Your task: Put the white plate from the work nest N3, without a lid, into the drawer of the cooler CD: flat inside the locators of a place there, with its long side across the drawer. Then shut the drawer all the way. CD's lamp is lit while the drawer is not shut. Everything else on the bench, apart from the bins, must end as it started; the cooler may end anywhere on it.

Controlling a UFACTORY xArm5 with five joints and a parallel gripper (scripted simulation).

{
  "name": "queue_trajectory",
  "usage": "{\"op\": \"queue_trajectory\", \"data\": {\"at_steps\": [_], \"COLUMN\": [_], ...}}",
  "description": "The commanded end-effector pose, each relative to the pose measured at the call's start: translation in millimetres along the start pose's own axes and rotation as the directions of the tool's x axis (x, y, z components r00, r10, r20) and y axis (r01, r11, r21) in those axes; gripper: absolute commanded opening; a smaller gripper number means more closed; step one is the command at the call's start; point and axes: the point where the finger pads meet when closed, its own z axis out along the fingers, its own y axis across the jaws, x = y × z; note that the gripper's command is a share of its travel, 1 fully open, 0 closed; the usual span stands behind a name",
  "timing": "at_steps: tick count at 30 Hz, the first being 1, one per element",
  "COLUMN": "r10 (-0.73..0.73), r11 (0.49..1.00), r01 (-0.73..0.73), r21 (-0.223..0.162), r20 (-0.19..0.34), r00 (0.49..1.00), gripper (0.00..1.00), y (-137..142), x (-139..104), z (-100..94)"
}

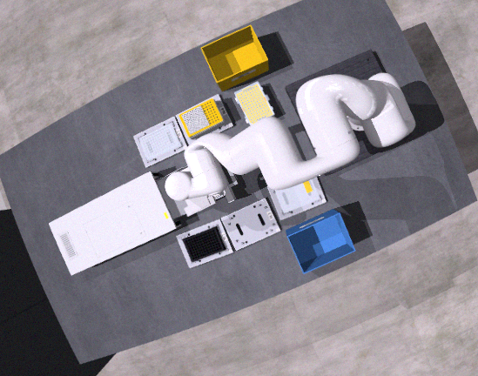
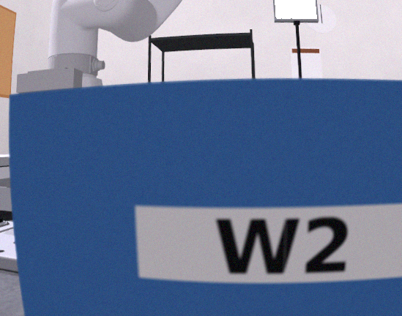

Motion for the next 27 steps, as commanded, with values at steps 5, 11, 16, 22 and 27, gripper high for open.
{"op": "queue_trajectory", "data": {"at_steps": [5, 11, 16, 22, 27], "r10": [0.0, 0.0, 0.0, 0.0, 0.0], "r11": [1.0, 1.0, 1.0, 1.0, 1.0], "r01": [0.0, 0.0, 0.0, 0.0, 0.0], "r21": [-0.005, -0.005, -0.005, -0.005, -0.005], "r20": [-0.007, -0.007, -0.007, -0.007, -0.007], "r00": [1.0, 1.0, 1.0, 1.0, 1.0], "gripper": [0.0, 0.0, 0.0, 0.0, 0.0], "y": [1.7, 1.7, 1.7, 1.8, 1.7], "x": [0.0, 0.0, 0.0, 0.0, 0.0], "z": [2.8, 6.8, 8.4, 8.4, 8.4]}}
